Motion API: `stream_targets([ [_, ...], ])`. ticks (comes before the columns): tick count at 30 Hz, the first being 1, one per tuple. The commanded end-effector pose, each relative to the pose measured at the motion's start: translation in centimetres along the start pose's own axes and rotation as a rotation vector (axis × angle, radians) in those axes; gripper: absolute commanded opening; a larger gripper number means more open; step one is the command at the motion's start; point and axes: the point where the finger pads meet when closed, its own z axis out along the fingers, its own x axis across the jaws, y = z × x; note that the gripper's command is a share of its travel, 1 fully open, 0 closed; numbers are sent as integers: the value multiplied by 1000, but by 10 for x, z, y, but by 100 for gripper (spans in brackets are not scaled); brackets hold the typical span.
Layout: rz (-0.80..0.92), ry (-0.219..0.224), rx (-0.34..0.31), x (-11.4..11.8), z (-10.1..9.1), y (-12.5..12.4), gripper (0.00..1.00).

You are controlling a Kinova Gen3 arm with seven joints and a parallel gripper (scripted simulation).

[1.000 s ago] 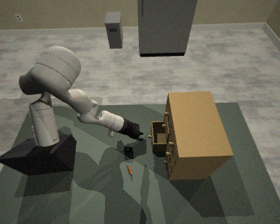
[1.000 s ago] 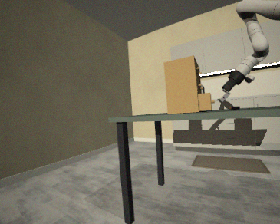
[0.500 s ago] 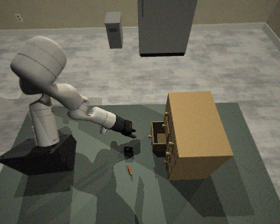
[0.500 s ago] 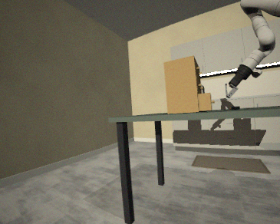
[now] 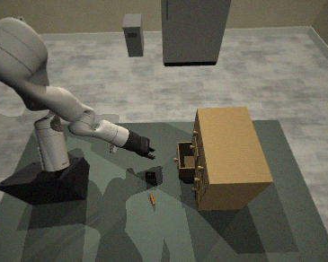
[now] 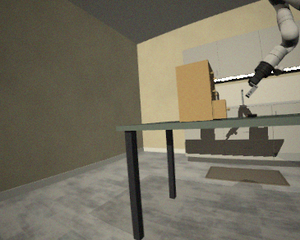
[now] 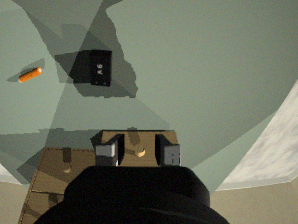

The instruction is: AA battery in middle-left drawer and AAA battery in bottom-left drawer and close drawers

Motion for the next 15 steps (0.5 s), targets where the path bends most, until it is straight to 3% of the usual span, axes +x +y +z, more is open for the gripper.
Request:
stream_targets([
  [1, -1, -3, -4, -1, -1, 2, 67],
  [15, -1, -3, 3, -1, -2, 2, 67],
])
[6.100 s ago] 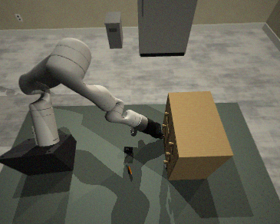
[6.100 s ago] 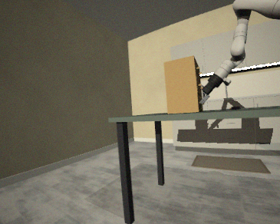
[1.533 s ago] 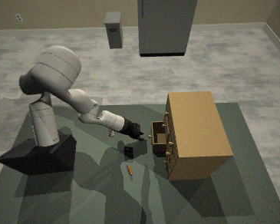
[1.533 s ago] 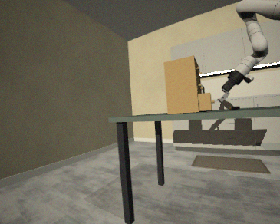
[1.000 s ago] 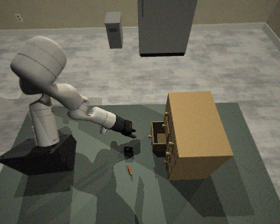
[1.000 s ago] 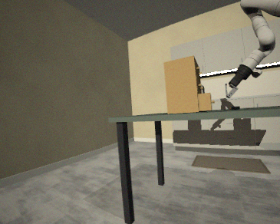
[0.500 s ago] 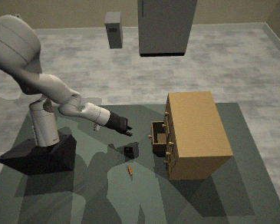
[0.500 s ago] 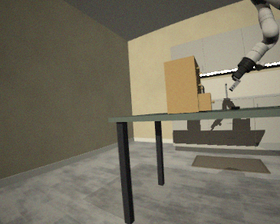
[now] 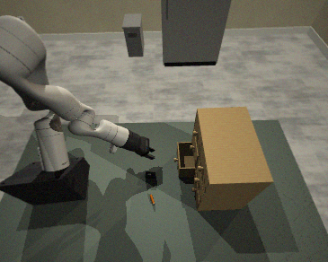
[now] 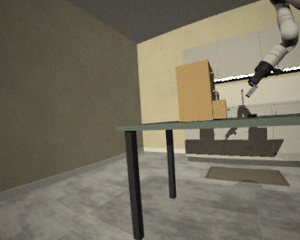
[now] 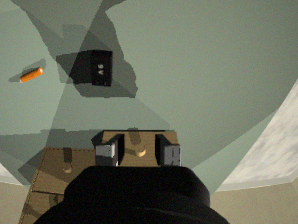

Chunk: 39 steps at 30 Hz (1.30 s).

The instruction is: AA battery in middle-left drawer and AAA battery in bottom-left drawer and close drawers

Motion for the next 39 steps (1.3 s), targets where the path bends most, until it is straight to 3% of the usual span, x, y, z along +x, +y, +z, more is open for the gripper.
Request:
stream_targets([
  [1, -2, -2, -1, -1, -1, 2, 67],
  [26, -2, -2, 53, -1, -9, 3, 67],
  [39, -2, -3, 116, -1, -19, 5, 67],
])
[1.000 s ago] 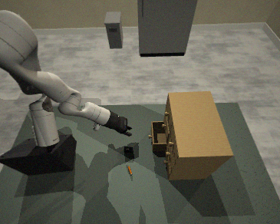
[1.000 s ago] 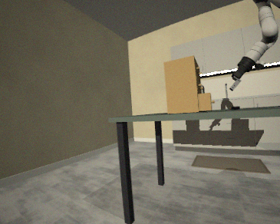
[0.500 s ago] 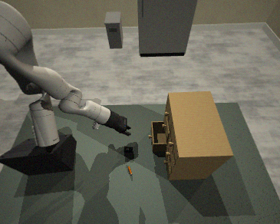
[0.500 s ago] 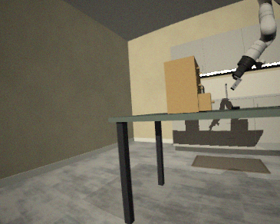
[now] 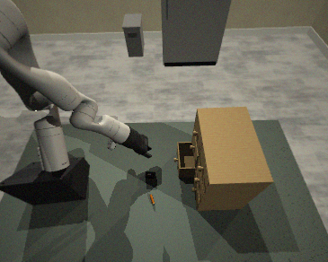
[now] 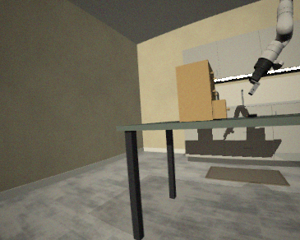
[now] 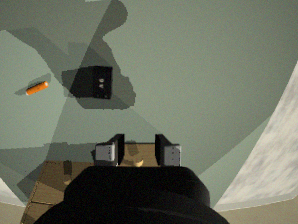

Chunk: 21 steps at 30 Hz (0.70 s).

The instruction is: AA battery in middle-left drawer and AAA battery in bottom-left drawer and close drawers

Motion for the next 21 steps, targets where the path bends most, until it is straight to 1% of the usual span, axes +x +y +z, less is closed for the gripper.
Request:
stream_targets([
  [1, -7, -11, -1, -4, -4, 7, 67],
  [5, -6, -11, 10, -4, -6, 7, 67],
  [19, -6, -11, 104, -4, -21, 8, 67],
  [21, -6, -11, 104, -4, -21, 8, 67],
])
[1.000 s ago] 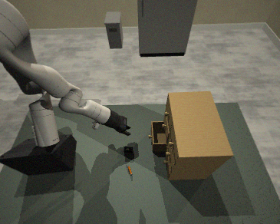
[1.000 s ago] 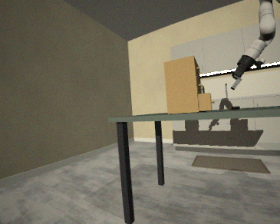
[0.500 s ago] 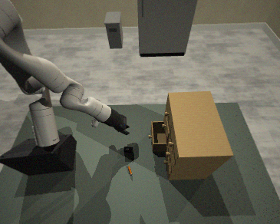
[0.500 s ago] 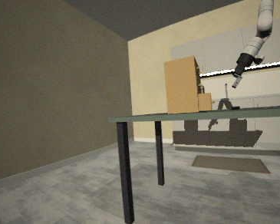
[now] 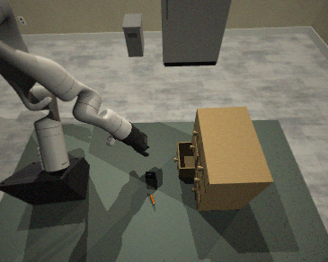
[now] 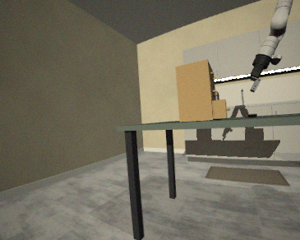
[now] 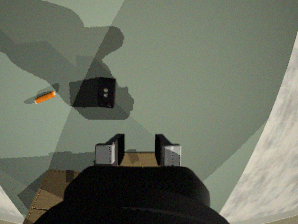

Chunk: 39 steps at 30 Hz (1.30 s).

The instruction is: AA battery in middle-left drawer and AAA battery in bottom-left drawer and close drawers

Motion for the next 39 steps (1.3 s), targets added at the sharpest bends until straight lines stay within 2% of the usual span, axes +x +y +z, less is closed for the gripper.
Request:
stream_targets([
  [1, -3, -9, -2, -3, -4, 5, 67],
  [39, -1, -10, 279, -3, -47, 2, 67],
])
